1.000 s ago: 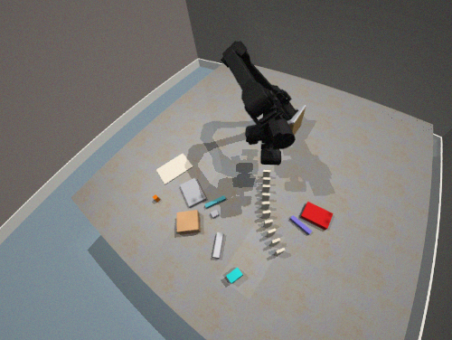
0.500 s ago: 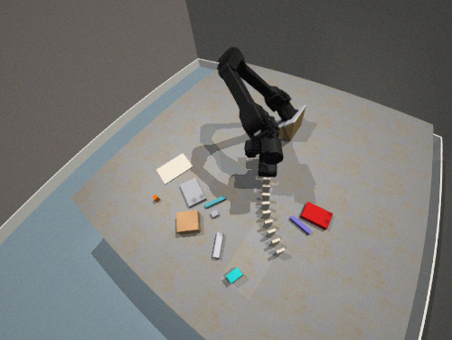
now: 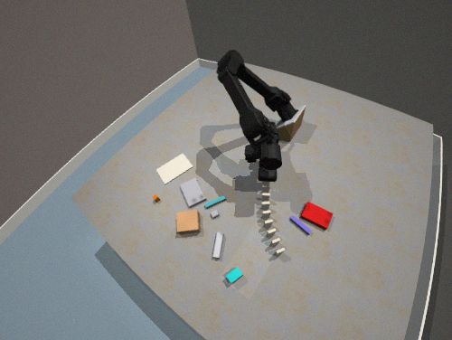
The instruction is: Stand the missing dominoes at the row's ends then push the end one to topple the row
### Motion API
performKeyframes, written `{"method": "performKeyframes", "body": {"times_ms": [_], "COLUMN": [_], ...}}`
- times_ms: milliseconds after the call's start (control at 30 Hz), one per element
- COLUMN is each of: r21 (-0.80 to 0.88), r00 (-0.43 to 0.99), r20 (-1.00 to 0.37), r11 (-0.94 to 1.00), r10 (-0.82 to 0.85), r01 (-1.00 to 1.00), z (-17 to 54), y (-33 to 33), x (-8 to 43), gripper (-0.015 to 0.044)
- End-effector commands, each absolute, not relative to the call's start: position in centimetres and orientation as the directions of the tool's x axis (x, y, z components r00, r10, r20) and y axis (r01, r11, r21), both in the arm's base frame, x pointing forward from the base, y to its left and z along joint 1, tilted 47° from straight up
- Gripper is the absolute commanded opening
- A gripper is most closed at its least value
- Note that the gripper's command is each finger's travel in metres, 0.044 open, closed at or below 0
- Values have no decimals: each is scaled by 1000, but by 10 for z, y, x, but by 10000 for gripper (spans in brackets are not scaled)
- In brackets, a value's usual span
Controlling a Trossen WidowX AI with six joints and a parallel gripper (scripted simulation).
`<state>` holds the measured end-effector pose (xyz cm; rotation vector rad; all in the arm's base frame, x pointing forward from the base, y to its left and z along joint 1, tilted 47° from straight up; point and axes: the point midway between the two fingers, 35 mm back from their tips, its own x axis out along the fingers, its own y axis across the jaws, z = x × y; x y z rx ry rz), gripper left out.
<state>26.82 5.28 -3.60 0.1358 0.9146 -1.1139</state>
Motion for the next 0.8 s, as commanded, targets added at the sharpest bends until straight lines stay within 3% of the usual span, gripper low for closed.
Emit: {"method": "performKeyframes", "body": {"times_ms": [0,400,767], "r21": [-333,-327,-331], "r00": [135,132,136], "r20": [-688,-695,-691], "r11": [476,474,477], "r10": [-713,-707,-710], "r01": [814,818,814], "z": [-37,-40,-9], "y": [56,65,117], "x": [276,283,296], "gripper": [0,0,0]}}
